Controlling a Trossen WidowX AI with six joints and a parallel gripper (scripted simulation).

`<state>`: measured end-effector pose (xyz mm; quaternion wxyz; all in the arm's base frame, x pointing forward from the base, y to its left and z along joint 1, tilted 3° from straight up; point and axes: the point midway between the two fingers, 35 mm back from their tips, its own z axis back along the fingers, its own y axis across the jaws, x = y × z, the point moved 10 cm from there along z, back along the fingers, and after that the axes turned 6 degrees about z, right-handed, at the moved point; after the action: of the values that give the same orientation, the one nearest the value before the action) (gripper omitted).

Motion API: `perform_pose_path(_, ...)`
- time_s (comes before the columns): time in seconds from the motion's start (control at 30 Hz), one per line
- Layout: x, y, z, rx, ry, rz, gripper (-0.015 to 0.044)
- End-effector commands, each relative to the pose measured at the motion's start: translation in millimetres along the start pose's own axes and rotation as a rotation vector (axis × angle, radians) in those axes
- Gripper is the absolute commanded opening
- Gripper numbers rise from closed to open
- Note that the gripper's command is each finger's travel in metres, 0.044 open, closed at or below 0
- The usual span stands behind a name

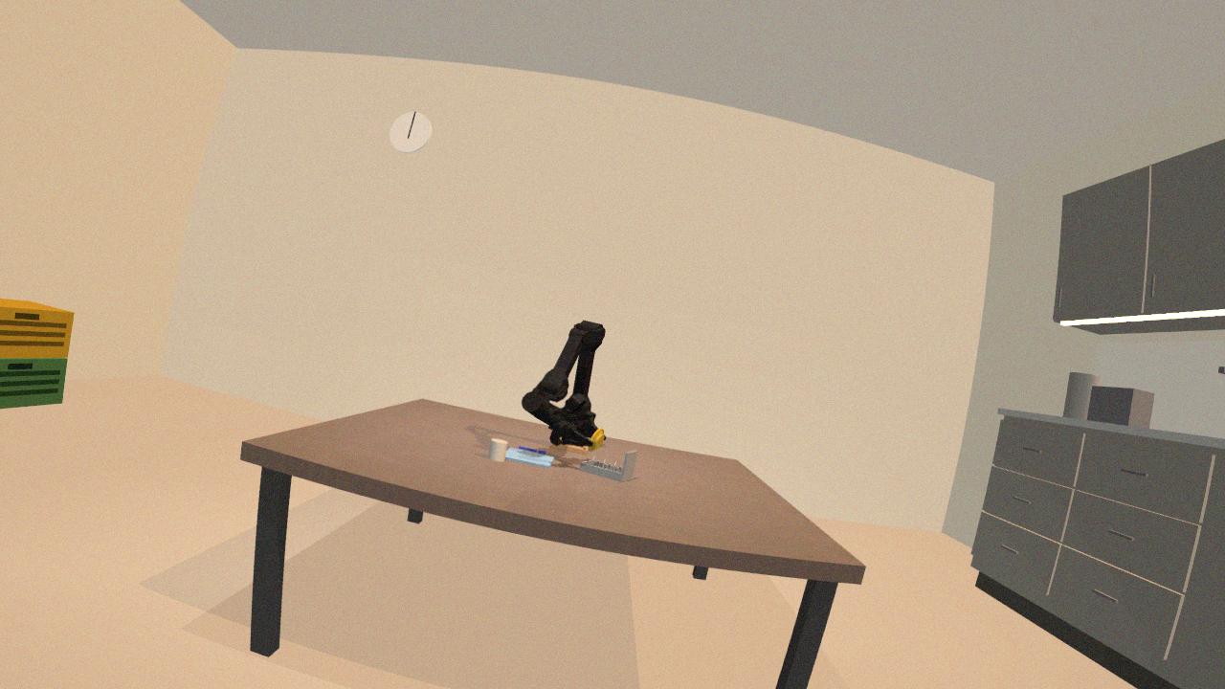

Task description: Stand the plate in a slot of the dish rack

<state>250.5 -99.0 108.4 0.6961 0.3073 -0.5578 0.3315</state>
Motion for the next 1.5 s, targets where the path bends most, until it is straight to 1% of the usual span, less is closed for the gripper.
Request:
perform_pose_path(0.0, -8.7, 6.8, 4.7, 0.002, -0.082, 0.096, 0.0)
perform_pose_path(0.13, -16.1, 13.5, 9.7, 0.002, -0.175, 0.171, 0.0)
perform_pose_path(0.2, -17.3, 14.7, 10.5, 0.001, -0.19, 0.184, 0.0)
perform_pose_path(0.53, -17.5, 14.6, 9.9, 0.003, -0.188, 0.183, 0.0)
perform_pose_path(0.67, -21.2, 11.9, -3.4, 0.034, -0.133, 0.176, 0.0)
perform_pose_path(1.47, -35.3, 12.2, -12.8, 0.03, -0.14, 0.183, 0.0)
